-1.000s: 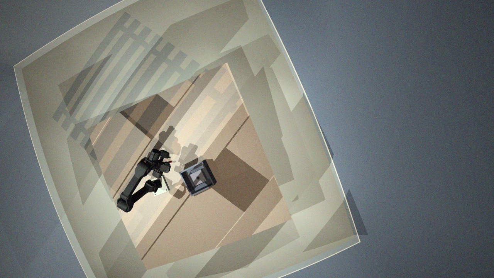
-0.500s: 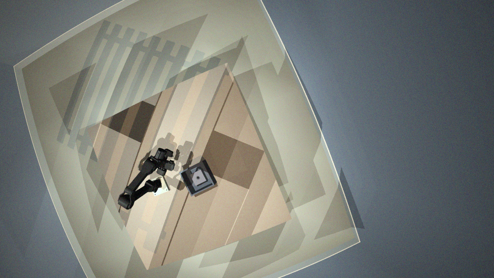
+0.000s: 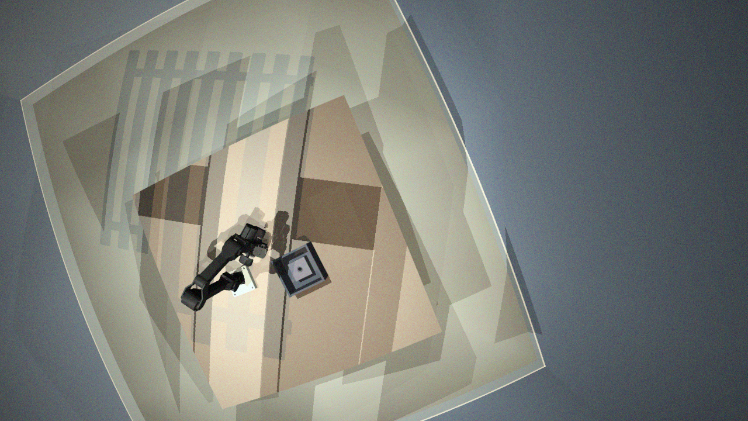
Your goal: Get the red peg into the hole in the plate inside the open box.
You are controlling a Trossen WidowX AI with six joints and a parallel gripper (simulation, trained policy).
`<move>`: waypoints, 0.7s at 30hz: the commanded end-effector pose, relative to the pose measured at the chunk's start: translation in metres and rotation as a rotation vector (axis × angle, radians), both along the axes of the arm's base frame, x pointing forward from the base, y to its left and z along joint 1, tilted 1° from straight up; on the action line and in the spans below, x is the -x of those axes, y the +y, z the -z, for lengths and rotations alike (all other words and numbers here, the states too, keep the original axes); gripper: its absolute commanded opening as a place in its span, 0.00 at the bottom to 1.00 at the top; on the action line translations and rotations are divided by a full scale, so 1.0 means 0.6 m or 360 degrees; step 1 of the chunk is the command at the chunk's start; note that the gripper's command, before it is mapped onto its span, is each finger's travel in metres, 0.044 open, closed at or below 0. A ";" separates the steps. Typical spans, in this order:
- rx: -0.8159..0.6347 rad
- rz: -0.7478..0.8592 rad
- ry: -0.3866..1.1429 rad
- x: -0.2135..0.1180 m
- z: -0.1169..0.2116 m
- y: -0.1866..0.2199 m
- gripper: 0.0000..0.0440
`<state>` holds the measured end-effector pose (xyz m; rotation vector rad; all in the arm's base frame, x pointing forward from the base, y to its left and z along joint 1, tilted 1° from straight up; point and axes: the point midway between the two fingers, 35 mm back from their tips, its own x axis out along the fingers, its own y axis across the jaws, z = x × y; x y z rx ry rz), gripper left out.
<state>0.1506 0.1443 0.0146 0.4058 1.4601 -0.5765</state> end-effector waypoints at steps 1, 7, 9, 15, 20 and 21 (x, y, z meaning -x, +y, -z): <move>0.0026 0.0012 0.0031 0.000 0.004 0.000 0.06; 0.0042 -0.0020 -0.0054 -0.023 -0.035 0.001 0.00; 0.0044 -0.0024 -0.0081 -0.029 -0.052 0.001 0.00; 0.0039 -0.0001 -0.0169 -0.052 -0.105 -0.002 0.00; 0.0040 0.0063 -0.0247 -0.074 -0.146 -0.009 0.00; 0.0042 0.0080 -0.0261 -0.079 -0.153 -0.011 0.00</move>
